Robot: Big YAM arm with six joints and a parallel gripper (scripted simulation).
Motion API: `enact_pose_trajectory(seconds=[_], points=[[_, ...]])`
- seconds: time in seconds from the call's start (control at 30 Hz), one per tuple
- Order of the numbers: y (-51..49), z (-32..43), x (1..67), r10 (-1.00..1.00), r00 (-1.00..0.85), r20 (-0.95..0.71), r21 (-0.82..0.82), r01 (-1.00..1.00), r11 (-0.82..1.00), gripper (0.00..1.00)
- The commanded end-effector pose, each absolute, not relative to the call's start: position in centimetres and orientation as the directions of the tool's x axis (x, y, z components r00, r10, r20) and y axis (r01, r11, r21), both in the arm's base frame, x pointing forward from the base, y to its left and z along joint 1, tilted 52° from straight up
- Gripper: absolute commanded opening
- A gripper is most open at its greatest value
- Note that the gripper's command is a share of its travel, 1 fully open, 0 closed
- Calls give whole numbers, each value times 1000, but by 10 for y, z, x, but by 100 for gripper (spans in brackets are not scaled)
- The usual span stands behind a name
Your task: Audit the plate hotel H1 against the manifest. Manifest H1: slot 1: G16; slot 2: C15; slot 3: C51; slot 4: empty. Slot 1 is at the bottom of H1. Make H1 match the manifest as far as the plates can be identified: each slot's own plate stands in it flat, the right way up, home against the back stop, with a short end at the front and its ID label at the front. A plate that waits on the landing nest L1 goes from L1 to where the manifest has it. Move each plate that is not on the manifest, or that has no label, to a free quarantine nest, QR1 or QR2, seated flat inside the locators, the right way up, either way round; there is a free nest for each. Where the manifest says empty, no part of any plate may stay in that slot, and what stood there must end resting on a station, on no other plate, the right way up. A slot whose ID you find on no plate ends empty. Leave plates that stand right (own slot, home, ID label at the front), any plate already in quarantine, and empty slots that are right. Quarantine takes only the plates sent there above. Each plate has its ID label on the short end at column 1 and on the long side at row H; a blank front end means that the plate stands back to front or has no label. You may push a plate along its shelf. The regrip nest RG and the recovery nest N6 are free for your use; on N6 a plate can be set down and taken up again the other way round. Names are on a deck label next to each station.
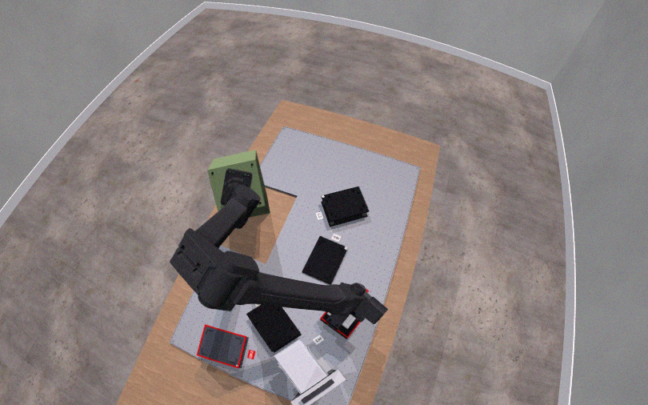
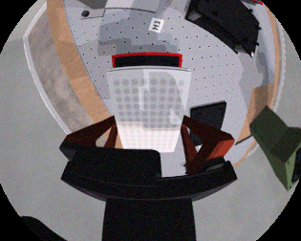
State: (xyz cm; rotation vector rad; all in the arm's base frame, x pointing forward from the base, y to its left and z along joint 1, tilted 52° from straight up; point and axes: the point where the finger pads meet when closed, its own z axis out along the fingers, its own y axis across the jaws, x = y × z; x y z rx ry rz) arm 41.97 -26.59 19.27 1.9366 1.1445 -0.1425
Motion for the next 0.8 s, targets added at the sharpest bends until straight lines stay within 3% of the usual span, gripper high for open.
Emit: enact_pose_trajectory(seconds=[0.0,0.77], points=[[-267,218,425,657,583,-479,648,740,-184,86],[-262,206,434,670,557,-491,620,764,-181,86]])
